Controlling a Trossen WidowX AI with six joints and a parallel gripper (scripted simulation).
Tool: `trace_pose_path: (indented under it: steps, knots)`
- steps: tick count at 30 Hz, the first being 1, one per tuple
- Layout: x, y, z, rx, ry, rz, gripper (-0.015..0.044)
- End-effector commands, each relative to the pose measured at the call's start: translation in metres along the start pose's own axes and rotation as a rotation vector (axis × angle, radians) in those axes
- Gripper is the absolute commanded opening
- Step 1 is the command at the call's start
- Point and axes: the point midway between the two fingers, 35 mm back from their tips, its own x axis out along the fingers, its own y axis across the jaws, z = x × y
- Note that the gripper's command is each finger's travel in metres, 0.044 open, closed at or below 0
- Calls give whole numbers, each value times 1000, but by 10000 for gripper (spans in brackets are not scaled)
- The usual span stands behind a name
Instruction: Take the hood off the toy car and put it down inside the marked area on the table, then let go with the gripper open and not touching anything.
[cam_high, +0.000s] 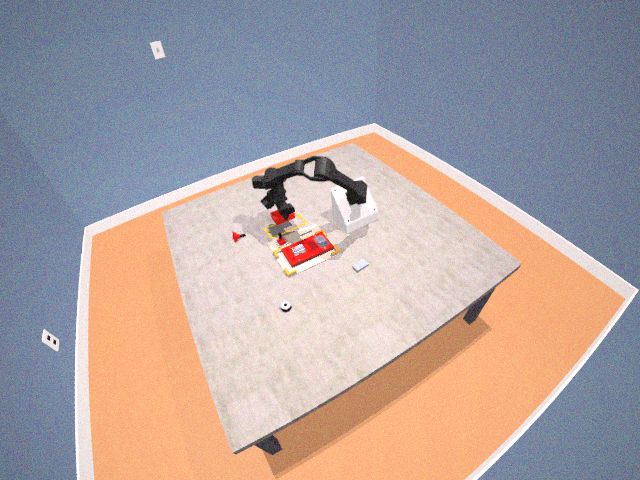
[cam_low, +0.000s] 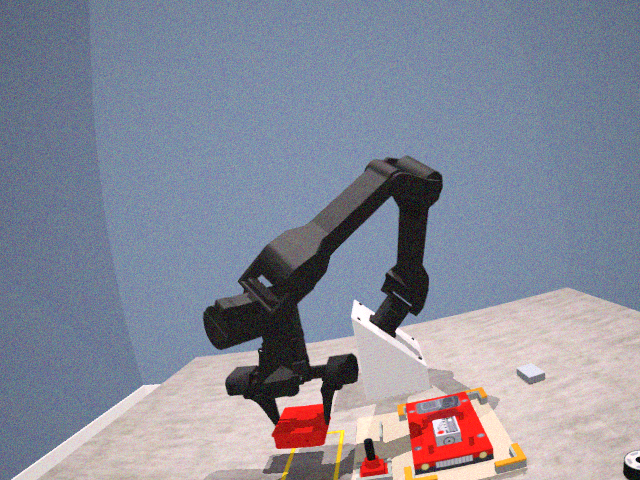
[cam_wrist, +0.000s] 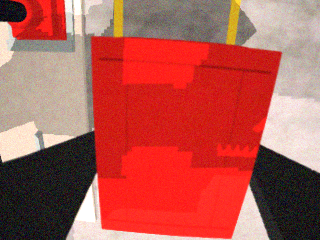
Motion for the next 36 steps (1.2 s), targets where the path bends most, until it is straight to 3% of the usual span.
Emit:
trace_pose_path:
  steps: [1, 36]
  knots:
    - [5, 1, 0, 5, -4, 5, 0]
    - [35, 3, -2, 4, -3, 9, 0]
